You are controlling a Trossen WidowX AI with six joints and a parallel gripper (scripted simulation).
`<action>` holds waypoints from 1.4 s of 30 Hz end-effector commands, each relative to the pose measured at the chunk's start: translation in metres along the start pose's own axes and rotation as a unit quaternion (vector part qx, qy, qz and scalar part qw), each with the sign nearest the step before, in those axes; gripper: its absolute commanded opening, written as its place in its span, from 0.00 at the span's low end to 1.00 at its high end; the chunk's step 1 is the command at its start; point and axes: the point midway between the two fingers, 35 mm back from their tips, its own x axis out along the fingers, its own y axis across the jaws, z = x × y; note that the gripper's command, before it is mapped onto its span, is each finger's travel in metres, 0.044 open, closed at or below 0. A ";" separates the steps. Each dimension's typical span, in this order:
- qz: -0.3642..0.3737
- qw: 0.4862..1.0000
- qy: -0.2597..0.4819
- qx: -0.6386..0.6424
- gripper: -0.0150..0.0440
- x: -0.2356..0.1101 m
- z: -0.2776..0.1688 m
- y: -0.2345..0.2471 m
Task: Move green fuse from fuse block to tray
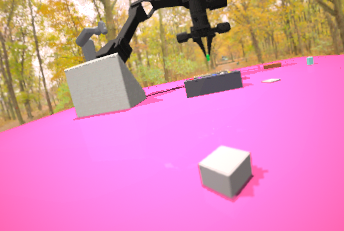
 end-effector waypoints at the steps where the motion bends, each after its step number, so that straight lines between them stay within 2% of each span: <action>1: 0.001 1.000 -0.002 0.003 0.25 0.004 0.001 0.000; 25: 0.001 1.000 -0.003 0.003 0.25 0.039 0.002 0.001; 37: 0.000 1.000 -0.001 0.002 0.79 0.036 0.001 0.000; 38: 0.000 1.000 -0.001 0.002 0.81 0.033 0.001 0.000; 42: 0.001 1.000 -0.002 0.003 0.81 0.000 0.001 0.000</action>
